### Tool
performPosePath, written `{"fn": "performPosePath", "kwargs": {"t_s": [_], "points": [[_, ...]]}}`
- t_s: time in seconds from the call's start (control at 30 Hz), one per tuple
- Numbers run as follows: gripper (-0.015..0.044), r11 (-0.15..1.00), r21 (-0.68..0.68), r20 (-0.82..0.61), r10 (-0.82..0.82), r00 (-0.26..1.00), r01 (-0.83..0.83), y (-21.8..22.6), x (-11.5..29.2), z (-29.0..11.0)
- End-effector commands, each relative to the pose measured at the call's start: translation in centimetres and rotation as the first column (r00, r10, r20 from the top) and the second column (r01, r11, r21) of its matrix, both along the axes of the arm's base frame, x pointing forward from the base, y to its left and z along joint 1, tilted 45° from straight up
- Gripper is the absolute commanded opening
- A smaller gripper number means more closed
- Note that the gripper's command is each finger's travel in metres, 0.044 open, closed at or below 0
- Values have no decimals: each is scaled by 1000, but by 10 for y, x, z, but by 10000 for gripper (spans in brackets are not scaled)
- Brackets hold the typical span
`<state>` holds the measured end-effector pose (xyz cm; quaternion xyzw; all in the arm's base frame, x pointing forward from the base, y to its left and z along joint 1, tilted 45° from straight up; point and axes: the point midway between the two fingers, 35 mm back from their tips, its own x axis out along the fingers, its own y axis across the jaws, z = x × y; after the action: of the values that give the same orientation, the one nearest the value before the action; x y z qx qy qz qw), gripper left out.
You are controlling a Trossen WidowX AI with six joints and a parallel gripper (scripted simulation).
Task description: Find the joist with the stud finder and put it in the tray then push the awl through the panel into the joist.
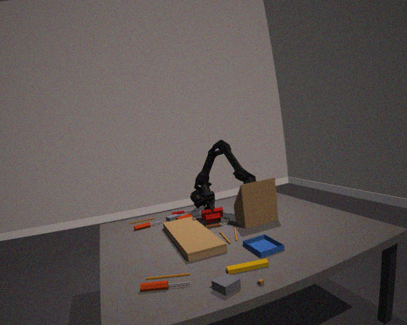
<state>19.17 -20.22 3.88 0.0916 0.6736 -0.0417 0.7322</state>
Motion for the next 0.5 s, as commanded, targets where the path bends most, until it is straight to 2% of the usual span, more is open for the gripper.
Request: {"fn": "performPosePath", "kwargs": {"t_s": [0.0,0.33,0.47], "points": [[0,1000,5,3,6,1000,-6,-3,1,-4],[0,1000,-3,2,-10,1000,10,-14,-1,-12],[105,1000,-3,2,-13,1000,13,-12,-1,-10]]}}
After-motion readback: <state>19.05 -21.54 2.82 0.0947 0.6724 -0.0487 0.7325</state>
